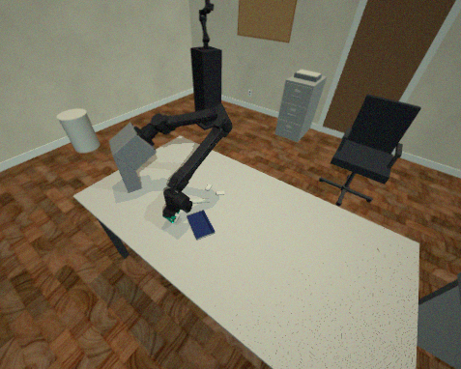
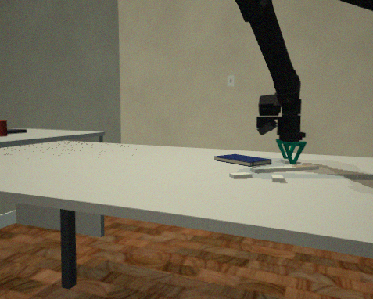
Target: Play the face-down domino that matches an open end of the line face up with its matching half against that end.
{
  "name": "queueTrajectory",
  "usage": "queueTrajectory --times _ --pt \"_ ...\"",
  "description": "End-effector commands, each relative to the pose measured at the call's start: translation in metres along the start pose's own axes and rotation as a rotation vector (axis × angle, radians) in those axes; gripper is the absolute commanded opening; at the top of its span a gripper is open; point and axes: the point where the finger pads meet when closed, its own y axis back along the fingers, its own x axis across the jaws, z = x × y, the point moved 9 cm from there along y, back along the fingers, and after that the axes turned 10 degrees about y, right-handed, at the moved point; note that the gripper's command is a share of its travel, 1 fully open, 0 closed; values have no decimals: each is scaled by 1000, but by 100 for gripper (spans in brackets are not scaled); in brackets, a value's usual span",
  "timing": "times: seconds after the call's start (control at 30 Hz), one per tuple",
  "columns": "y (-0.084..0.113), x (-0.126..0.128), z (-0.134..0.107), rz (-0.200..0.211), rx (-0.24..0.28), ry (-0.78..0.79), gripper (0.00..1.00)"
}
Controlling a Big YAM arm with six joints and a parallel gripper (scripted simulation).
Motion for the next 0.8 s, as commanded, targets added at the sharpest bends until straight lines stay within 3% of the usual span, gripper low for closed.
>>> queueTrajectory --times 0.0,0.03,0.07,0.37,0.6,0.63,0.77 --pt "-12 2 -2 13 10 -2 70" --pt "-12 2 -2 13 10 -2 70" --pt "0 -1 1 -2 -2 -1 70" --pt "-13 0 2 8 2 -6 70" --pt "-13 0 2 8 2 -6 70" --pt "0 -2 2 -4 -6 -17 70" --pt "-5 -2 3 -2 -6 -9 70"
